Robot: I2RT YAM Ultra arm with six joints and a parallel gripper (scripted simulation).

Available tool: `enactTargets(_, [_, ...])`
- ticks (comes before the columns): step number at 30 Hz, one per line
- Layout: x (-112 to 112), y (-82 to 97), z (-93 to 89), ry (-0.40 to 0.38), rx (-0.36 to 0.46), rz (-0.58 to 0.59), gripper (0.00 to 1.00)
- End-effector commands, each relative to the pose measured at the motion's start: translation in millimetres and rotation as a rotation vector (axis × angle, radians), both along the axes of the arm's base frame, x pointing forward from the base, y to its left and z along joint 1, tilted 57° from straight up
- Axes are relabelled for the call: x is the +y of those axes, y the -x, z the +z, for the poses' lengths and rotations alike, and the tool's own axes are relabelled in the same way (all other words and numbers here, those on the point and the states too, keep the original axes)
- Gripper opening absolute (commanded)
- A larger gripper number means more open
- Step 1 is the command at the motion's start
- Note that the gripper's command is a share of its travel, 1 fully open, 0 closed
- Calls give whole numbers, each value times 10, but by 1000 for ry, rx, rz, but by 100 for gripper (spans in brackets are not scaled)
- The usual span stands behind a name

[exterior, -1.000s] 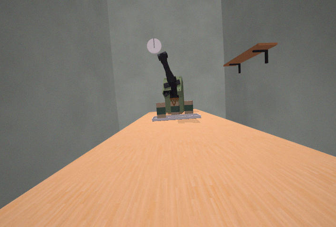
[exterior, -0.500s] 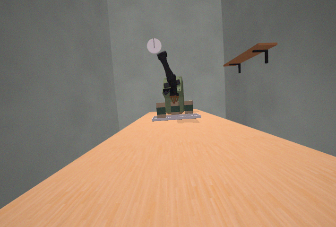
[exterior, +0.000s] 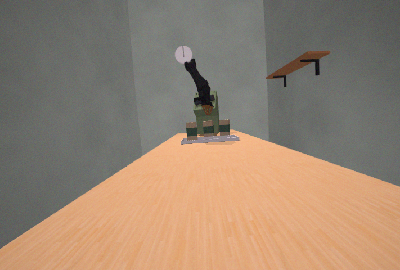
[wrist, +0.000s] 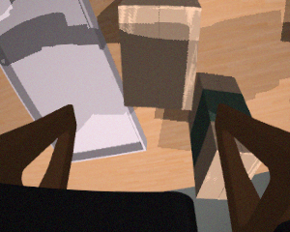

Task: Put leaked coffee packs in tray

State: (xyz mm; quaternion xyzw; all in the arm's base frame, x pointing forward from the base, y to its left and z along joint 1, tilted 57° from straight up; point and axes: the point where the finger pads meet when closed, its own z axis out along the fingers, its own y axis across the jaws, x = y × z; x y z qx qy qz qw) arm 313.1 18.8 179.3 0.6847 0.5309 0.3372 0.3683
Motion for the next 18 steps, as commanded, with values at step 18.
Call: enactTargets(18, [31, 70, -64, 118, 87, 38, 79])
